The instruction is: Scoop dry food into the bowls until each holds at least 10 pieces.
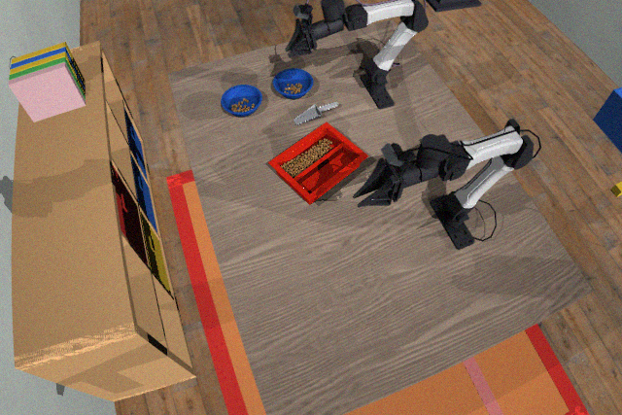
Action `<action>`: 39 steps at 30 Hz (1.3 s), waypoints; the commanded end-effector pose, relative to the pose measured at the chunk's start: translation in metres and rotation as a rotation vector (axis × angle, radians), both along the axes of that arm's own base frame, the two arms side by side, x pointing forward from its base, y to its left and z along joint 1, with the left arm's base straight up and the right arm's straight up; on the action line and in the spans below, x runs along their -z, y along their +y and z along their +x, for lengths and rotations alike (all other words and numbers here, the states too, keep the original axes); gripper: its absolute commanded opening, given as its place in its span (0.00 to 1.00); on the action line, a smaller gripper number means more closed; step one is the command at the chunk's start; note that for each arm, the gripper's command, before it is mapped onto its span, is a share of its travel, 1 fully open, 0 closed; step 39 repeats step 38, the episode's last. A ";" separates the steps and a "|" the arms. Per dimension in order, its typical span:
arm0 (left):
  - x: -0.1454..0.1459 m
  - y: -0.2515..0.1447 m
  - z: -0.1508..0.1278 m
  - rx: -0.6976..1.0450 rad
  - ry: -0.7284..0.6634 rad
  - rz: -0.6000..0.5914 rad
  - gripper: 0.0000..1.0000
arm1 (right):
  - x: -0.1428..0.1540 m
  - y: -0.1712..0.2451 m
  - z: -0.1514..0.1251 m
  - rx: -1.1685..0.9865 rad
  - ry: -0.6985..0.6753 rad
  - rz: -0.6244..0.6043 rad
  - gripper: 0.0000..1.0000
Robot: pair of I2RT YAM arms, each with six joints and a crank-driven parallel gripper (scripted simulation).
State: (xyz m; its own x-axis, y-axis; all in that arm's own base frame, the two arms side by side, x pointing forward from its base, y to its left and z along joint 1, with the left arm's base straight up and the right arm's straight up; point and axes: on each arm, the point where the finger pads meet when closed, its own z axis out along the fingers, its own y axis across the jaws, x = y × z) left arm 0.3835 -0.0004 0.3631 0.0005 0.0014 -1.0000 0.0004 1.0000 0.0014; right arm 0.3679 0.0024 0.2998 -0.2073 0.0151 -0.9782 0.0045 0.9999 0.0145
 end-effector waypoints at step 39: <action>-0.010 0.003 0.001 -0.013 -0.035 -0.007 0.27 | -0.104 -0.018 0.003 0.045 -0.330 -0.015 0.35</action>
